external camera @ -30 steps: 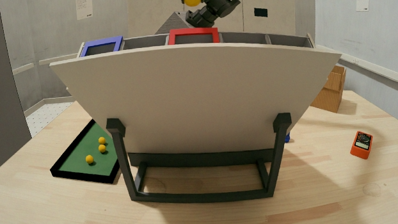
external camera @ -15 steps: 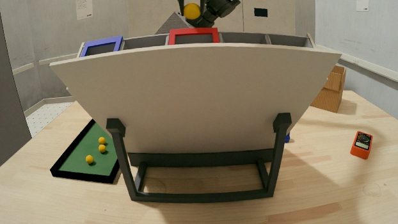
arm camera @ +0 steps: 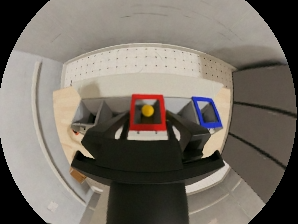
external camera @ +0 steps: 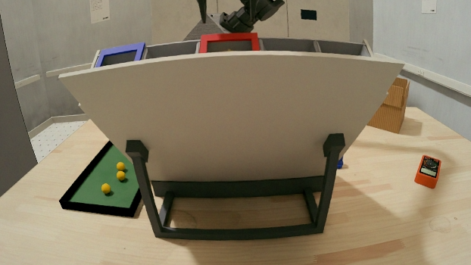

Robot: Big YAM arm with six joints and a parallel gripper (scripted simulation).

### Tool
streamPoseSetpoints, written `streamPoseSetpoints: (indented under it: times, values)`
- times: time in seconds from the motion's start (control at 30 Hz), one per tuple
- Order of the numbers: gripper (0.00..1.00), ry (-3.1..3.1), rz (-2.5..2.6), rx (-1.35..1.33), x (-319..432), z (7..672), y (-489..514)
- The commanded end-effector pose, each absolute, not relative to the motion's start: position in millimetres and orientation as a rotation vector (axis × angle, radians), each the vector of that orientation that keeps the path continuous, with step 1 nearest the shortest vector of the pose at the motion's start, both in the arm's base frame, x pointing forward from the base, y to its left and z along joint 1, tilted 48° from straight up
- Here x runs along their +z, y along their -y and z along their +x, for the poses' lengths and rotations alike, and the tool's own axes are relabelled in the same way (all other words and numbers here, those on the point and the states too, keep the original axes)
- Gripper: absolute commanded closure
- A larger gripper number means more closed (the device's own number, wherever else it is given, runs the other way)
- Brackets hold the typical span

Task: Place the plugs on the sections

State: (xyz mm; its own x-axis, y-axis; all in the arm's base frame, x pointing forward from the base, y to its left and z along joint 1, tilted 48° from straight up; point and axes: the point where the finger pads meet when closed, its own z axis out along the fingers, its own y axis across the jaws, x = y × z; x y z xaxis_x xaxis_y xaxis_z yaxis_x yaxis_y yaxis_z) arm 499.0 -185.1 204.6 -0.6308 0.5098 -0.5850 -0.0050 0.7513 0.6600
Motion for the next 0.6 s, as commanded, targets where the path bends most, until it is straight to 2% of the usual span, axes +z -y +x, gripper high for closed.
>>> streamPoseSetpoints:
  times: [0.0,0.57]
  values:
    - [0.41,-2.122,0.374,0.790,212.0,499.5,191.4]
    - [0.41,-2.123,0.374,0.792,211.1,499.9,190.3]
